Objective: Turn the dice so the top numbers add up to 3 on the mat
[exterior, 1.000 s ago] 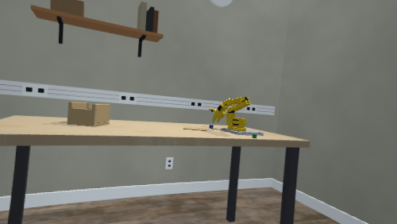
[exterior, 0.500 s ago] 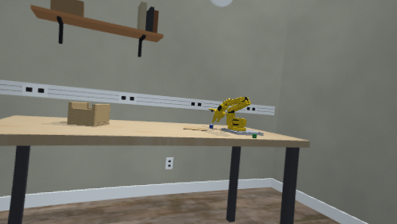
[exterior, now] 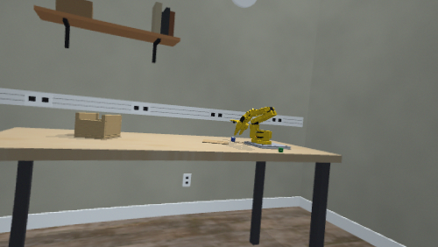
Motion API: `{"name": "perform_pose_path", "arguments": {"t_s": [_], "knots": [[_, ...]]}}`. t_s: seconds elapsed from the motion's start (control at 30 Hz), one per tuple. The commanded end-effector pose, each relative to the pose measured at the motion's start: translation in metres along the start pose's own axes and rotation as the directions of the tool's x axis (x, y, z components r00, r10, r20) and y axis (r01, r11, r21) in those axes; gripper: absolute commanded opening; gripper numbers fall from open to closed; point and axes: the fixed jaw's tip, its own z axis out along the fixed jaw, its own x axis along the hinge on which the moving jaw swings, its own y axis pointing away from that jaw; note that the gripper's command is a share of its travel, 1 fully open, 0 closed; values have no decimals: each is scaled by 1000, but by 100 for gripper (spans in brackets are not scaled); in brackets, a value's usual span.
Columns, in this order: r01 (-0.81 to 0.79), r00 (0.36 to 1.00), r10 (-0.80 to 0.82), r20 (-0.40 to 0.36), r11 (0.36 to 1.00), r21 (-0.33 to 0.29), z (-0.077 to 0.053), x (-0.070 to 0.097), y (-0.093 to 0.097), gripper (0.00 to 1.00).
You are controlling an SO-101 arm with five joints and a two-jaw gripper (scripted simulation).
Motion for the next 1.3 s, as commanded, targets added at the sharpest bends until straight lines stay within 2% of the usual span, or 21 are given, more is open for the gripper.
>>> {"name": "perform_pose_path", "arguments": {"t_s": [0.0, 0.43, 0.8, 1.03, 1.27], "knots": [[-2, 1000, 2, -24, 1000, -6, 1, 6, 2, 28], [2, 1000, -2, -23, 1000, -8, 1, 6, 2, 28], [49, 999, -50, -21, 998, -42, 1, 6, 11, 28], [141, 990, -143, -11, 984, -106, 0, 5, 30, 28], [285, 957, -288, 17, 936, -205, -5, 9, 58, 28]]}}
